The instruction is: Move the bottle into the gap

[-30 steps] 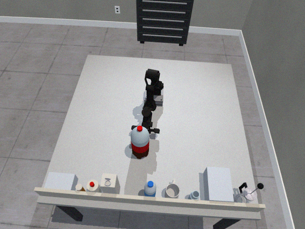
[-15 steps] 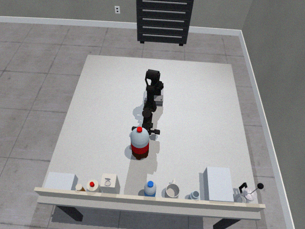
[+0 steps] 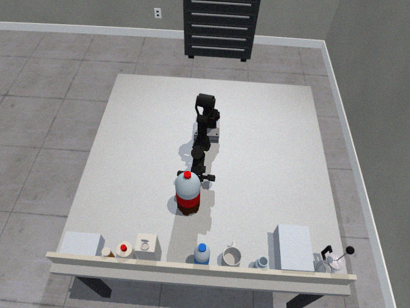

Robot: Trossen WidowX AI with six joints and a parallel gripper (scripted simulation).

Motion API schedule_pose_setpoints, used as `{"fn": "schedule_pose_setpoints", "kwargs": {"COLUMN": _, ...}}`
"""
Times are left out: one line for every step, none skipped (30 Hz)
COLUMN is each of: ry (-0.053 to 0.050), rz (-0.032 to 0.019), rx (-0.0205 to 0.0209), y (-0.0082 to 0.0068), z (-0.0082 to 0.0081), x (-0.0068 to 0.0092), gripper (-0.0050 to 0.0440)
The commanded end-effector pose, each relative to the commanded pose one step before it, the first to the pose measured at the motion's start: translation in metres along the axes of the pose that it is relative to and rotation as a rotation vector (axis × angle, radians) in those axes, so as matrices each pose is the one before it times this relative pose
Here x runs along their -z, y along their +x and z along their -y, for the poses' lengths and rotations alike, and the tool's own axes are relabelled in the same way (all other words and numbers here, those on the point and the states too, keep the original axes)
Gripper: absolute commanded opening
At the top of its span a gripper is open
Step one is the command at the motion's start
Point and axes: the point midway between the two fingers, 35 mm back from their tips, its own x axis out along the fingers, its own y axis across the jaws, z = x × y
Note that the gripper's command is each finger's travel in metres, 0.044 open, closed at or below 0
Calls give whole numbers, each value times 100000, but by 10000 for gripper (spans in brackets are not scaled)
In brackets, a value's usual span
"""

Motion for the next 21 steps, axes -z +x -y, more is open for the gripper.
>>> {"fn": "schedule_pose_setpoints", "kwargs": {"ry": 157, "rz": 2958, "rx": 725, "y": 487, "z": 100, "x": -1138, "gripper": -50}}
{"fn": "schedule_pose_setpoints", "kwargs": {"ry": -2, "rz": 6, "rx": -7, "y": 23, "z": -10, "x": -13, "gripper": -50}}
{"fn": "schedule_pose_setpoints", "kwargs": {"ry": -4, "rz": 38, "rx": 6, "y": 20, "z": -2, "x": -26, "gripper": -50}}
{"fn": "schedule_pose_setpoints", "kwargs": {"ry": 2, "rz": -1, "rx": 6, "y": 23, "z": -2, "x": -10, "gripper": -50}}
{"fn": "schedule_pose_setpoints", "kwargs": {"ry": 5, "rz": -26, "rx": 0, "y": 25, "z": -5, "x": 1, "gripper": -50}}
{"fn": "schedule_pose_setpoints", "kwargs": {"ry": 0, "rz": 6, "rx": 3, "y": 23, "z": -4, "x": -13, "gripper": -50}}
{"fn": "schedule_pose_setpoints", "kwargs": {"ry": 0, "rz": 22, "rx": 6, "y": 21, "z": -2, "x": -20, "gripper": -50}}
{"fn": "schedule_pose_setpoints", "kwargs": {"ry": 3, "rz": -6, "rx": 3, "y": 23, "z": -3, "x": -8, "gripper": -50}}
{"fn": "schedule_pose_setpoints", "kwargs": {"ry": 3, "rz": -17, "rx": -1, "y": 24, "z": -6, "x": -3, "gripper": -50}}
{"fn": "schedule_pose_setpoints", "kwargs": {"ry": 0, "rz": 0, "rx": 0, "y": 0, "z": 0, "x": 0, "gripper": -50}}
{"fn": "schedule_pose_setpoints", "kwargs": {"ry": 0, "rz": 0, "rx": 0, "y": 0, "z": 0, "x": 0, "gripper": -50}}
{"fn": "schedule_pose_setpoints", "kwargs": {"ry": 1, "rz": 228, "rx": -34, "y": 16, "z": -46, "x": -101, "gripper": -50}}
{"fn": "schedule_pose_setpoints", "kwargs": {"ry": -20, "rz": -100, "rx": 41, "y": 26, "z": 25, "x": 32, "gripper": -50}}
{"fn": "schedule_pose_setpoints", "kwargs": {"ry": 6, "rz": -102, "rx": 44, "y": 26, "z": 26, "x": 33, "gripper": -50}}
{"fn": "schedule_pose_setpoints", "kwargs": {"ry": 11, "rz": -27, "rx": -11, "y": 25, "z": -9, "x": -1, "gripper": -50}}
{"fn": "schedule_pose_setpoints", "kwargs": {"ry": 5, "rz": 31, "rx": -12, "y": 20, "z": -9, "x": -27, "gripper": -50}}
{"fn": "schedule_pose_setpoints", "kwargs": {"ry": 8, "rz": 5, "rx": 5, "y": 21, "z": 0, "x": -14, "gripper": -50}}
{"fn": "schedule_pose_setpoints", "kwargs": {"ry": 6, "rz": -44, "rx": -11, "y": 27, "z": -11, "x": 8, "gripper": -50}}
{"fn": "schedule_pose_setpoints", "kwargs": {"ry": -3, "rz": -1, "rx": -11, "y": 24, "z": -12, "x": -10, "gripper": -50}}
{"fn": "schedule_pose_setpoints", "kwargs": {"ry": -6, "rz": 42, "rx": 7, "y": 19, "z": -1, "x": -28, "gripper": -50}}
{"fn": "schedule_pose_setpoints", "kwargs": {"ry": -8, "rz": 31, "rx": 56, "y": 15, "z": 33, "x": -20, "gripper": -50}}
